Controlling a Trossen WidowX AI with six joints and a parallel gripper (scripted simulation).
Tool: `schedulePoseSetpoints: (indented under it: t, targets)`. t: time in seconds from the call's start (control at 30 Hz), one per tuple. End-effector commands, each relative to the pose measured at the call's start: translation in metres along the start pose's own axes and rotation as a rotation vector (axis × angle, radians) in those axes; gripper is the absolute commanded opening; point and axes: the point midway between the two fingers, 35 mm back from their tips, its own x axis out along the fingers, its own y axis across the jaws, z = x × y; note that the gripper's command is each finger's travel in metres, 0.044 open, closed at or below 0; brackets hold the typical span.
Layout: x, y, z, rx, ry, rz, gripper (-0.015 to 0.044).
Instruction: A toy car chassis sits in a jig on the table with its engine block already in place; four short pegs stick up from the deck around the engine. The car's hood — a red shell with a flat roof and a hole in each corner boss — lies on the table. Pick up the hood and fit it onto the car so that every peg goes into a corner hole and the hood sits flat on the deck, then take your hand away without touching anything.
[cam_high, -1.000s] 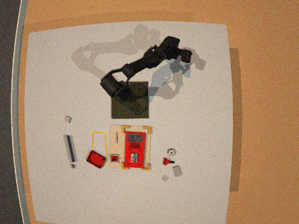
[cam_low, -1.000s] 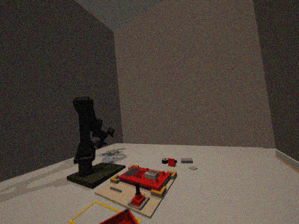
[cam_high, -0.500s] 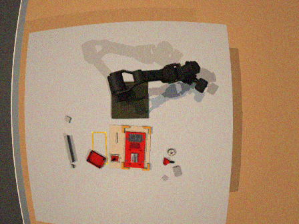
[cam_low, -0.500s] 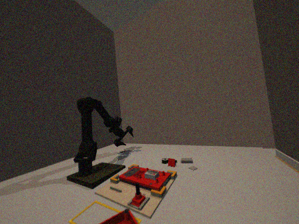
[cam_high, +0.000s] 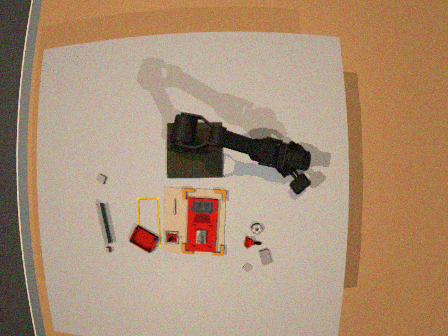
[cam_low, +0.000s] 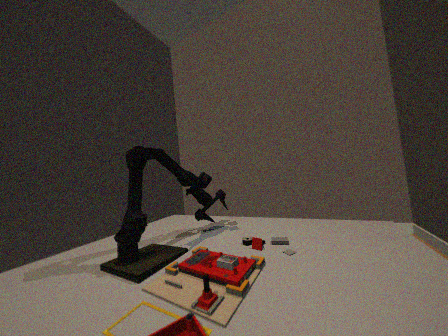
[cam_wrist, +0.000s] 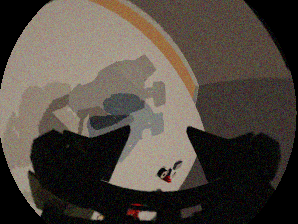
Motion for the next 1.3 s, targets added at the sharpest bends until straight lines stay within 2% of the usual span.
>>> schedulePoseSetpoints:
  t: [0.0,0.3,0.6,0.87,1.27]
  targets:
    - [0.008,-0.018,-0.028,0.044,0.056,0.010,0.0440]
    - [0.016,-0.057,-0.120,0.122,0.224,0.060,0.0440]
    - [0.008,-0.078,-0.212,0.231,0.368,0.111,0.0440]
    - [-0.012,-0.083,-0.293,0.377,0.482,0.154,0.0440]
    - [-0.069,-0.067,-0.416,0.649,0.602,0.238,0.0440]
